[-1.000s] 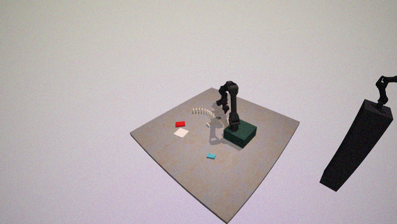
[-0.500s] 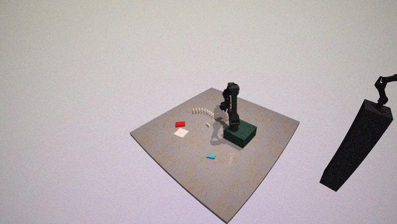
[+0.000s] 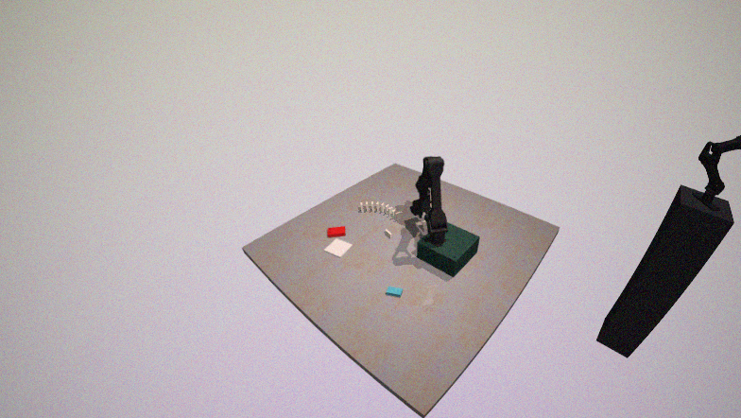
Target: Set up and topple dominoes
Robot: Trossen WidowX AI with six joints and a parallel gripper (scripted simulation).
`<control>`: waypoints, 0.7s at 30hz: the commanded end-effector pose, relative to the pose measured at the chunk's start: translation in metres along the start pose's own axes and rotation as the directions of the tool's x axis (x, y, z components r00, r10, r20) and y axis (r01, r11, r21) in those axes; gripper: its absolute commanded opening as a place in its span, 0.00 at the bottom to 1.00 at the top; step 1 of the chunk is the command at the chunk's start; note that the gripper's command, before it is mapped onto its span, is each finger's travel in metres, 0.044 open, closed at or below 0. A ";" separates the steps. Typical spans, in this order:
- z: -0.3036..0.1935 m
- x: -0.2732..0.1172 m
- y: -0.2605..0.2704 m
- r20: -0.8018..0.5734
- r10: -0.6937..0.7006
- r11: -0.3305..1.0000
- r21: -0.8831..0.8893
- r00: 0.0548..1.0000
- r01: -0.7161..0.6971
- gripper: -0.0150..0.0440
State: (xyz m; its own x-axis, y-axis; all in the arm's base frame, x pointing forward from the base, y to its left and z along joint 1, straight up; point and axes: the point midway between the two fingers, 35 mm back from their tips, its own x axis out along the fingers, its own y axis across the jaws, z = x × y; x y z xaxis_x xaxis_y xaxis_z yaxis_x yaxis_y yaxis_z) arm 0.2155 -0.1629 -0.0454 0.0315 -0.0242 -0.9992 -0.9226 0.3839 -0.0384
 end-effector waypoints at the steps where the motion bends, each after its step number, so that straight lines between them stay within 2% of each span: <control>1: 0.001 0.008 0.003 0.007 0.010 1.000 -0.006 1.000 -0.010 1.00; 7: 0.001 0.009 0.004 0.007 0.010 1.000 -0.006 1.000 -0.010 1.00; 21: 0.001 0.009 0.004 0.007 0.010 1.000 -0.006 1.000 -0.010 0.38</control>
State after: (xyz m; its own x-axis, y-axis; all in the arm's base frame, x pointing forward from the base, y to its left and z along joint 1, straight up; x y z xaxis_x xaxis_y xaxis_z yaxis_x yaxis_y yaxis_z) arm 0.2128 -0.1609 -0.0539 0.0223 -0.0171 -0.9996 -0.9229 0.3840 -0.0272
